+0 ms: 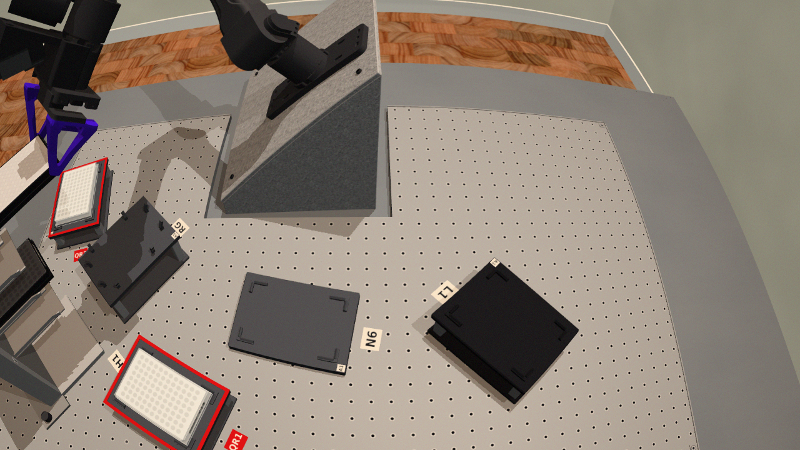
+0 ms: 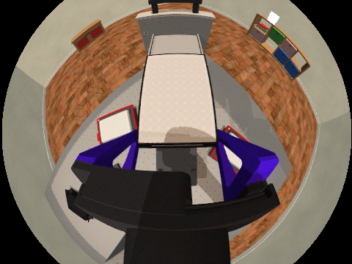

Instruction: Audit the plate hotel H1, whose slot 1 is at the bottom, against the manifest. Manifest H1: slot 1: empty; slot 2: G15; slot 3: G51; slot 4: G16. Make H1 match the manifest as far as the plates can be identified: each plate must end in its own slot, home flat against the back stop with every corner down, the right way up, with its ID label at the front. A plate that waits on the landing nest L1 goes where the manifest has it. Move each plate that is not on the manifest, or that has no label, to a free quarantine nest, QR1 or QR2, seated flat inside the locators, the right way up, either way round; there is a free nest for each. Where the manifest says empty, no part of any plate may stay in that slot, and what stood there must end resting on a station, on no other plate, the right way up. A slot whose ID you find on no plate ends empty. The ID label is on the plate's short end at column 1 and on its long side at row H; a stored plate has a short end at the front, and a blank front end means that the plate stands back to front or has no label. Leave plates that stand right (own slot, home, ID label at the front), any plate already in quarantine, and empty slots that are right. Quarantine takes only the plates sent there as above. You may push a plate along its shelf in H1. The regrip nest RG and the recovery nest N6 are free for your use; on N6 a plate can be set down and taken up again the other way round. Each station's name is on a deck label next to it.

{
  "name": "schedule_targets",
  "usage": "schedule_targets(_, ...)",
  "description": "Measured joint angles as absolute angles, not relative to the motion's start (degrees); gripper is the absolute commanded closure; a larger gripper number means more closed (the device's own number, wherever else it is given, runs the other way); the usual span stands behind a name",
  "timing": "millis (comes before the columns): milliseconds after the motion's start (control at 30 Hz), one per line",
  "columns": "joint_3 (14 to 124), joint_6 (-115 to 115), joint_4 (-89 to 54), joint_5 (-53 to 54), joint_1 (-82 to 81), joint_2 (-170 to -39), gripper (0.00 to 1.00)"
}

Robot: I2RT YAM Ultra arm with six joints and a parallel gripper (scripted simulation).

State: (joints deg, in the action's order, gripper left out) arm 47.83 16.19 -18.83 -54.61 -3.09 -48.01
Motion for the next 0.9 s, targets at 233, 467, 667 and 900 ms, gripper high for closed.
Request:
schedule_targets(233,47.88,16.36,-18.65,-54.33,-2.92,-48.01,0.14)
schedule_targets(467,47.77,16.47,-18.48,-54.13,-2.76,-48.01,0.14)
schedule_targets(667,47.7,16.51,-18.44,-54.06,-2.72,-48.01,0.14)
schedule_targets(900,47.88,16.78,-17.98,-53.63,-1.87,-48.6,0.14)
